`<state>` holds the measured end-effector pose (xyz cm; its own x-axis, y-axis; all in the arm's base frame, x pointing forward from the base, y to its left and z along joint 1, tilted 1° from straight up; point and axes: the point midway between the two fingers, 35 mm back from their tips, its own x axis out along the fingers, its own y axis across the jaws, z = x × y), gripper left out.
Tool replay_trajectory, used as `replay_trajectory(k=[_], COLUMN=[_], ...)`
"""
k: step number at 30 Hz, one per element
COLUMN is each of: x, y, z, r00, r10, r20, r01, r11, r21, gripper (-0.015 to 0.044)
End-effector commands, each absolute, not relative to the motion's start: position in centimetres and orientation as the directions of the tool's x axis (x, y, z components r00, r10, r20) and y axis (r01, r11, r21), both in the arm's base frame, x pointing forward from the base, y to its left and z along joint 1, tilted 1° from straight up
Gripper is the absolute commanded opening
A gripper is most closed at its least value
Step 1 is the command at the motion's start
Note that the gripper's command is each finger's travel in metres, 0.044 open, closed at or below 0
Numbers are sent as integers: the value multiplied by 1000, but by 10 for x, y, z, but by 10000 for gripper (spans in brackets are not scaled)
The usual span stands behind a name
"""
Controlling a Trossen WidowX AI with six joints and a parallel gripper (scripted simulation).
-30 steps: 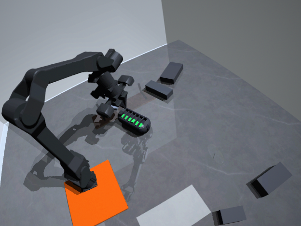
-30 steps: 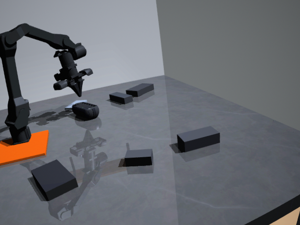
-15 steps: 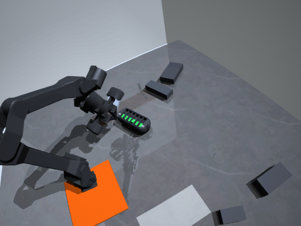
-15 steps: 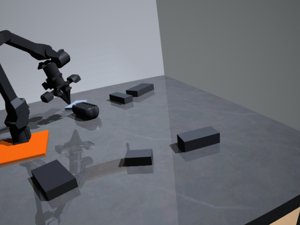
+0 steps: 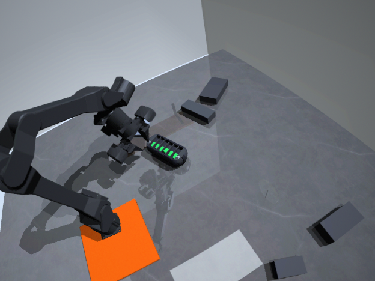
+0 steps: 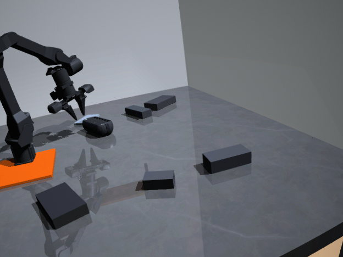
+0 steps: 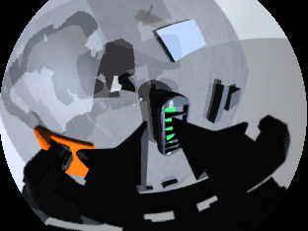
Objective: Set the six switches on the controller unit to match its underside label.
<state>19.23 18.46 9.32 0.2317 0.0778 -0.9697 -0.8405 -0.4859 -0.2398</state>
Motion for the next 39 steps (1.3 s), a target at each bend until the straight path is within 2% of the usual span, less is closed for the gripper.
replay_trajectory(k=[1, 8, 15, 39], x=[202, 216, 228, 231], y=[193, 204, 214, 217], z=[103, 113, 120, 86], r00=[214, 164, 119, 113], r10=[36, -52, -132, -137], r20=[-976, -985, -984, -984], r01=[-850, -864, -871, -872], r11=[-485, -490, -490, -488], r21=[-204, -118, -40, -32], gripper=[262, 440, 440, 440])
